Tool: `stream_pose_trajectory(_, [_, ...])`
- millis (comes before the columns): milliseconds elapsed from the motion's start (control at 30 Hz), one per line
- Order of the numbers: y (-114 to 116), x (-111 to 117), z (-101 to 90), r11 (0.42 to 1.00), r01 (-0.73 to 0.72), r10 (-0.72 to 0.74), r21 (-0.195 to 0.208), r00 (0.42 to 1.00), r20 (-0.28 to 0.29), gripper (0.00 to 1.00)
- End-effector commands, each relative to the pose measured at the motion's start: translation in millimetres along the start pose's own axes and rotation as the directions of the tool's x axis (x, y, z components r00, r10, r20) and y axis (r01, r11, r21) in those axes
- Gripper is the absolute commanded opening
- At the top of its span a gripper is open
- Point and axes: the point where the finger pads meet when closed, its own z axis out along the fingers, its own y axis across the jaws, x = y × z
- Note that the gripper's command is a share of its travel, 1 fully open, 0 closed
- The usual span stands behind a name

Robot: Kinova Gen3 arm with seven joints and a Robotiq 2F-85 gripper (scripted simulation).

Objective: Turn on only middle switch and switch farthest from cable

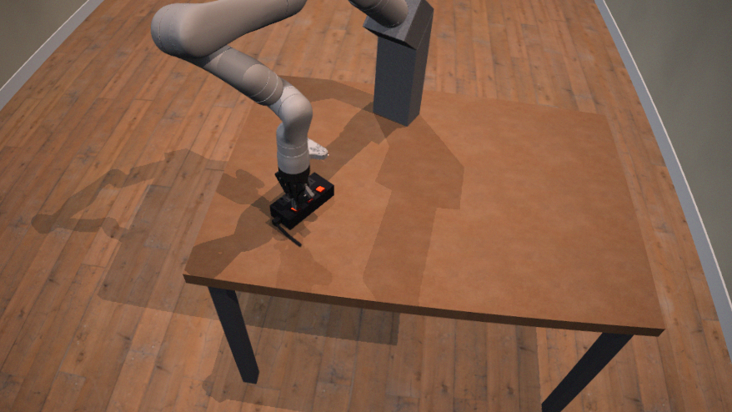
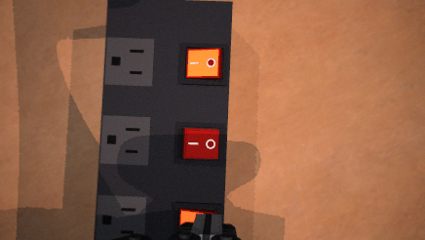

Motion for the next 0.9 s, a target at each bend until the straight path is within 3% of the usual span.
stream_pose_trajectory(0, [-0.5, -1.3, 0.1, 1.000, 0.009, -0.009, 0.001, 1.000, 0.005, 0.00])
stream_pose_trajectory(867, [-0.3, -2.4, 2.3, 1.000, 0.008, -0.008, 0.001, 1.000, 0.007, 0.00])
